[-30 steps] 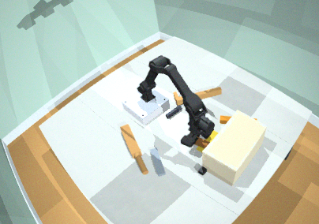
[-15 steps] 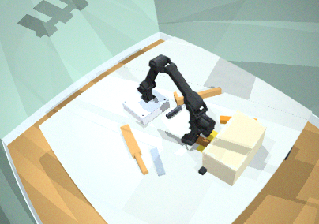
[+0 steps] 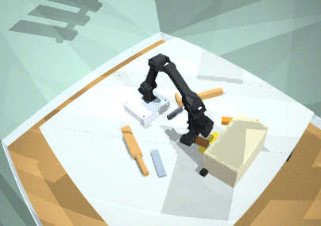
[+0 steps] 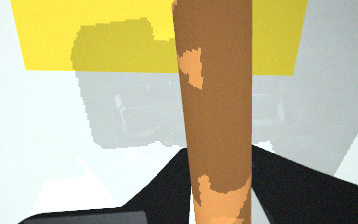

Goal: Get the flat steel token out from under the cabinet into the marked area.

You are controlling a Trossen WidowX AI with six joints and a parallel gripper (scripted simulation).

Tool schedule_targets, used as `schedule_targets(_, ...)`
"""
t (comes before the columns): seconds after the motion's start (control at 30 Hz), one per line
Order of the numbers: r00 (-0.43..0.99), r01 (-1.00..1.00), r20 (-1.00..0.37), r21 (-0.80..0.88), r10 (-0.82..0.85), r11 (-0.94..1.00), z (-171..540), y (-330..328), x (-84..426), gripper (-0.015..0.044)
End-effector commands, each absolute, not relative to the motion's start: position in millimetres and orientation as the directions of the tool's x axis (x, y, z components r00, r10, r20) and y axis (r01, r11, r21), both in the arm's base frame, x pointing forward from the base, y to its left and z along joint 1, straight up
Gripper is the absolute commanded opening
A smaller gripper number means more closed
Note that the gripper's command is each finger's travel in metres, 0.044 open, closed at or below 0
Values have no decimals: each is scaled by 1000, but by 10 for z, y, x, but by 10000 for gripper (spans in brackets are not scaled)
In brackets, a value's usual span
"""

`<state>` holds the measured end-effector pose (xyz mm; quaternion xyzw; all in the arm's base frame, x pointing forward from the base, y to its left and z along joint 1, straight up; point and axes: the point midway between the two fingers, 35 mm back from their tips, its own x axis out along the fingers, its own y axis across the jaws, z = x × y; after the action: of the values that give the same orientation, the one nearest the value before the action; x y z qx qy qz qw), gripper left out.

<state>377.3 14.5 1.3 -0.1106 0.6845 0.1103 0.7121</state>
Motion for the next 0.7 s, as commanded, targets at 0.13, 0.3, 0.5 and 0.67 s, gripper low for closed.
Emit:
schedule_targets(0.13,35,-312,-999,-6,6,950,0,118,3690,0)
schedule_targets(0.3,34,-312,-999,-6,5,950,-2,101,3642,0)
schedule_targets(0.5,34,-312,-999,-6,5,950,-5,79,3585,0)
schedule_targets(0.67,34,-312,-999,-6,5,950,-8,62,3537,0)
